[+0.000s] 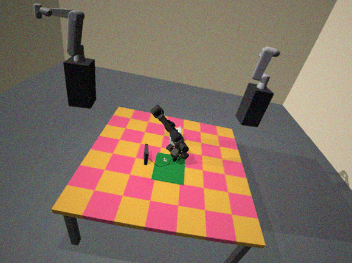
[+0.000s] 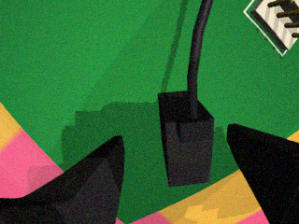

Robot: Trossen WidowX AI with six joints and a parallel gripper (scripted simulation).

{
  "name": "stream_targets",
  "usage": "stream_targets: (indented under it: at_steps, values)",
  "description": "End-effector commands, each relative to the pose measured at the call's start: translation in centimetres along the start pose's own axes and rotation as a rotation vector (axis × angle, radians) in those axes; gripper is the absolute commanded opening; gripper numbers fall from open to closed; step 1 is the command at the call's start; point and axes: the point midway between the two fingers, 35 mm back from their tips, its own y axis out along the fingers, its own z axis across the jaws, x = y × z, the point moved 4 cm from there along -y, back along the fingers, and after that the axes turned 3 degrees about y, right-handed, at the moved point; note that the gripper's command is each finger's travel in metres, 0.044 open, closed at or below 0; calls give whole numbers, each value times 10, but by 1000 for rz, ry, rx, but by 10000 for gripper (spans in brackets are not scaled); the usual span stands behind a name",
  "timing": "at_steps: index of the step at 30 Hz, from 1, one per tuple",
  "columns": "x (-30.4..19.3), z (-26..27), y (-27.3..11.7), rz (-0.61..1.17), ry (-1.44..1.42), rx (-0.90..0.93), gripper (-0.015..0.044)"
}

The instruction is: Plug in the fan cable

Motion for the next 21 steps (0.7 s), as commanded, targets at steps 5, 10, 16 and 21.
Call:
stream_targets:
  at_steps: [5,10,16,21]
  values:
    - [0,0,0,0,1,0,72]
    - [0,0,0,0,1,0,0]
    - [0,1,-48,-1,-5,-3,0]
    - [0,2,-49,-1,-5,-4,0]
